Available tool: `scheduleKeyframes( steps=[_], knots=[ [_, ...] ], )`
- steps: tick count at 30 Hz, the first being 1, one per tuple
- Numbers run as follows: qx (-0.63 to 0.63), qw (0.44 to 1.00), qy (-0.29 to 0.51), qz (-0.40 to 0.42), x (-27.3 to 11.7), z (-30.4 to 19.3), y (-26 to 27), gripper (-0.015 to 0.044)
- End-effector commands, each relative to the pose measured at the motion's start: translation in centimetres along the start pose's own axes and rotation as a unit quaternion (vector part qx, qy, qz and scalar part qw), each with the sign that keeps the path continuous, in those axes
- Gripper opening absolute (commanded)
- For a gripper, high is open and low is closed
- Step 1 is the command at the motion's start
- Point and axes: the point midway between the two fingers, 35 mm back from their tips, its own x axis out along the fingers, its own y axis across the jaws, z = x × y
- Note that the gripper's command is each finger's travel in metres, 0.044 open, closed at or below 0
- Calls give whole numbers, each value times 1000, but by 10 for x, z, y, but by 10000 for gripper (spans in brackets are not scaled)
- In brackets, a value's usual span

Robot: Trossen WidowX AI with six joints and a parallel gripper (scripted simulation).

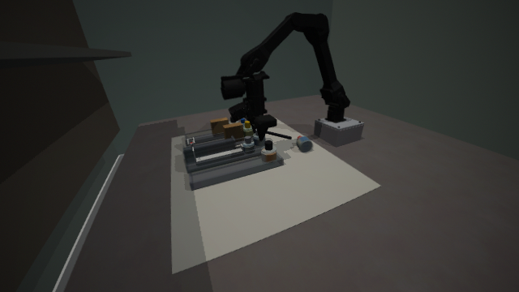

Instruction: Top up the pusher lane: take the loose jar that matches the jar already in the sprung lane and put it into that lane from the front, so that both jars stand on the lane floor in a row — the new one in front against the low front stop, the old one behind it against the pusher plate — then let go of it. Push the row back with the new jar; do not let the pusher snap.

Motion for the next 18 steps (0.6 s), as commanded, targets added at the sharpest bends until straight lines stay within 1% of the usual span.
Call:
scheduleKeyframes(
  steps=[1,18],
  knots=[
    [0,1000,-13,-1,3,7,0,0],
    [0,1000,-13,-1,8,7,0,0]
  ],
)
